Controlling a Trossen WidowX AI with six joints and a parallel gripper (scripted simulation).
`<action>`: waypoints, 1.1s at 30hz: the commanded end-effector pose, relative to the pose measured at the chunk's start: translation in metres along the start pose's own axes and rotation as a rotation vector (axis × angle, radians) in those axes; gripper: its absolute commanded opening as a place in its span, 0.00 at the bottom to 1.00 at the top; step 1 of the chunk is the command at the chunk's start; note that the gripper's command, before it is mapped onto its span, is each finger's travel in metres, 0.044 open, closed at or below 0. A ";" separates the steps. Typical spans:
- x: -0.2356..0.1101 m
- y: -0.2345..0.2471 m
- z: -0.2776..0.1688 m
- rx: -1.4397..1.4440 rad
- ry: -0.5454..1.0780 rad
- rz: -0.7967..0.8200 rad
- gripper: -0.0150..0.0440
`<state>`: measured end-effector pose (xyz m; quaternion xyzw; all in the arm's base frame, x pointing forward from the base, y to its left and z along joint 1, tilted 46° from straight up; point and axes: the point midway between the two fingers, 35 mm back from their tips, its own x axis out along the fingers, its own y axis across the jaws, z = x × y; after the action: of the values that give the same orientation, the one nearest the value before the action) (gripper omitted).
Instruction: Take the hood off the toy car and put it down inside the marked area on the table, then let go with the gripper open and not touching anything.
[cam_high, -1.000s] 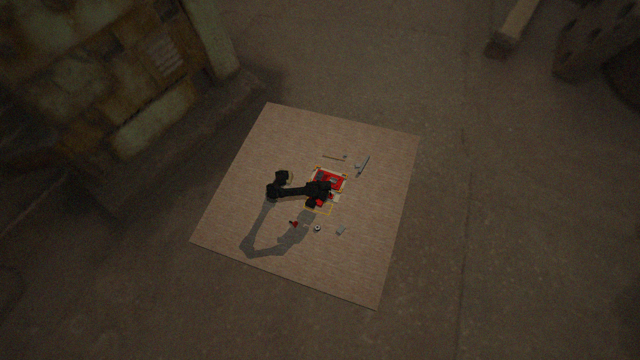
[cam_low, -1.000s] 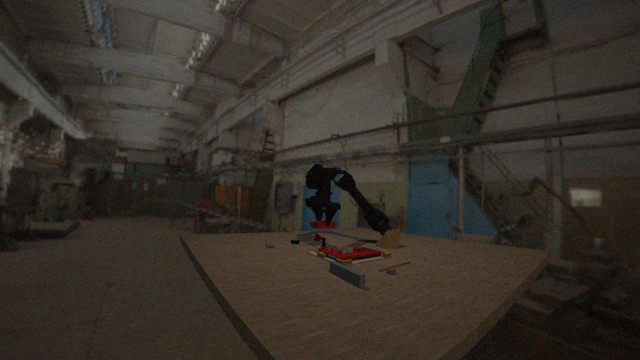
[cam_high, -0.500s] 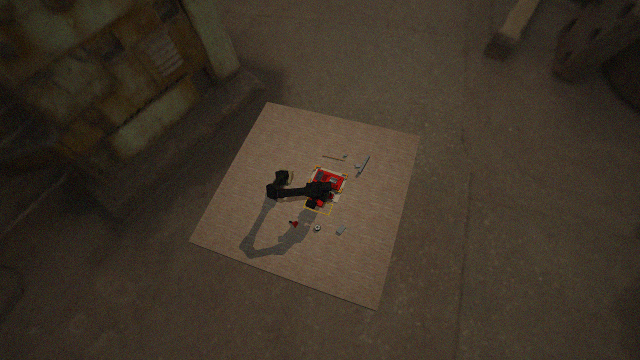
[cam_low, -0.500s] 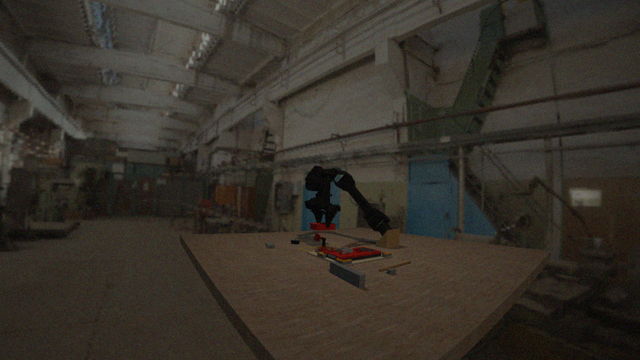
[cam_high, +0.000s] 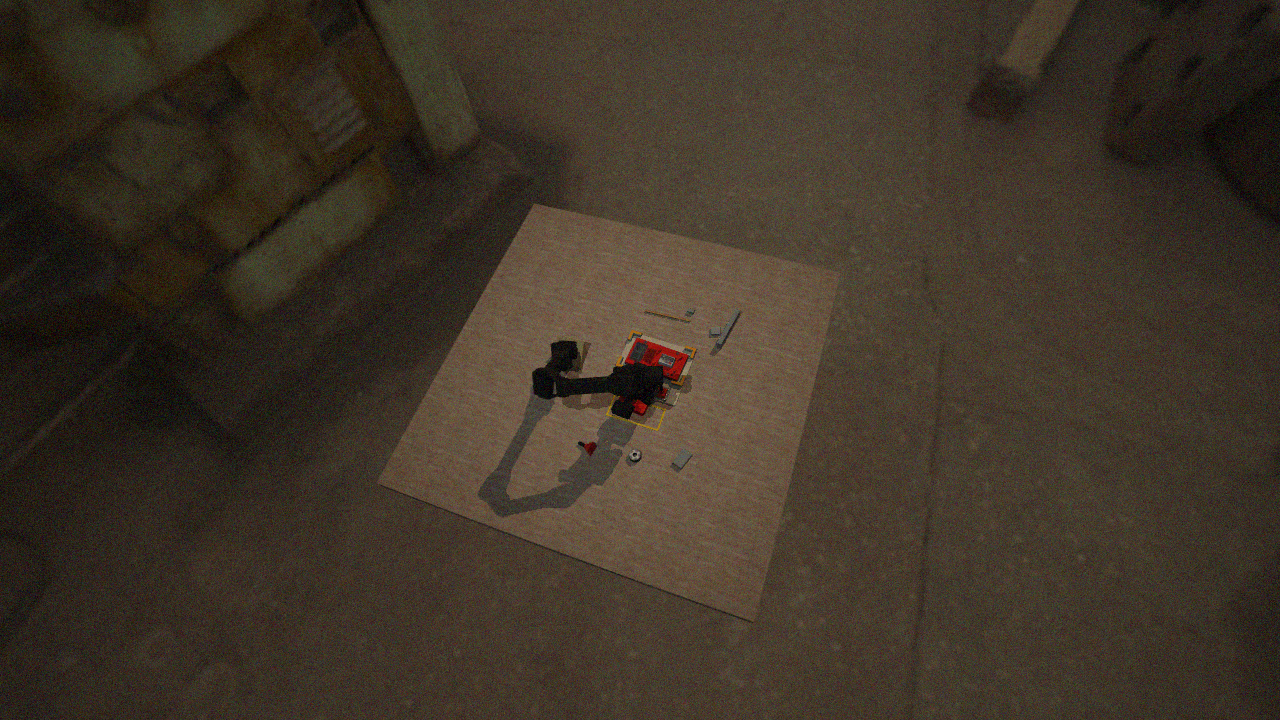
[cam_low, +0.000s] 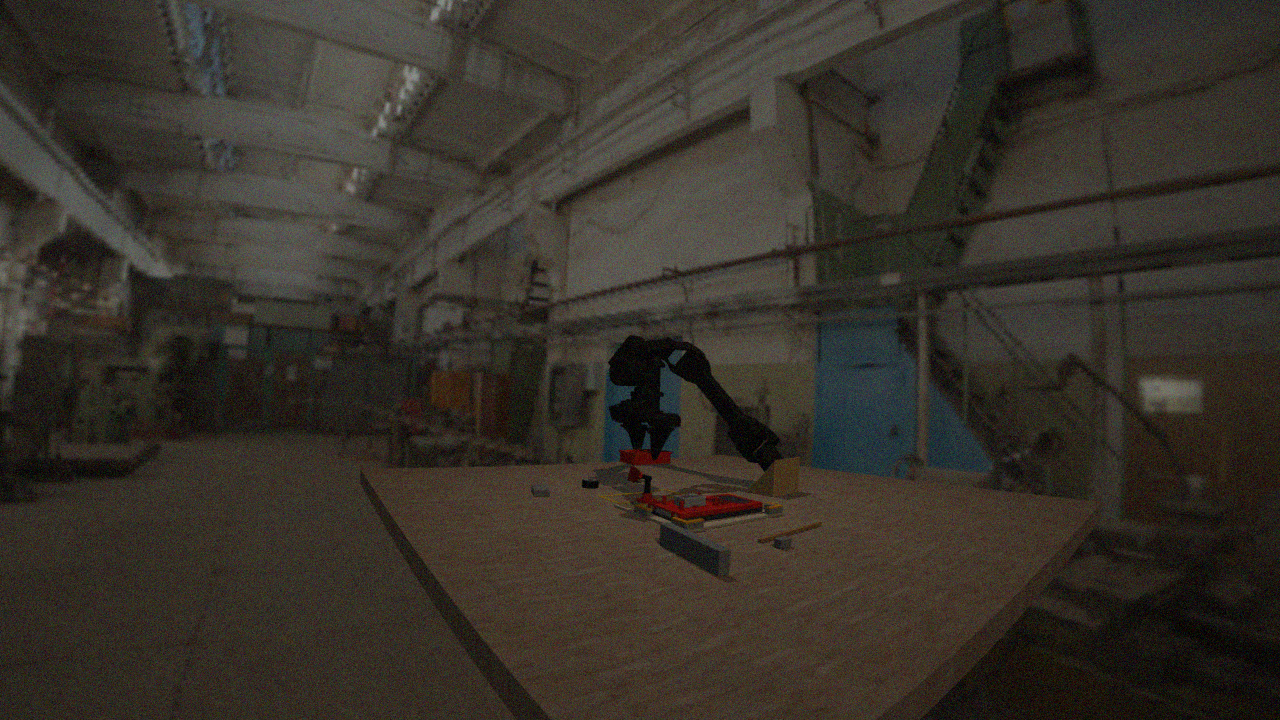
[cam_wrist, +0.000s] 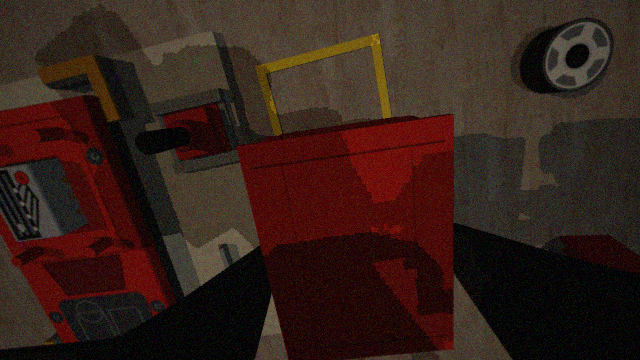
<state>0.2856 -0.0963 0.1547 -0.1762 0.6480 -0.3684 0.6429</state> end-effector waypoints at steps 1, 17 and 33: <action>0.002 0.000 0.000 -0.005 -0.002 -0.003 0.25; 0.011 0.000 0.001 -0.005 -0.002 -0.002 0.25; 0.020 0.000 0.001 -0.005 -0.003 -0.002 0.25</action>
<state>0.2843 -0.1098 0.1414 -0.1760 0.6478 -0.3682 0.6433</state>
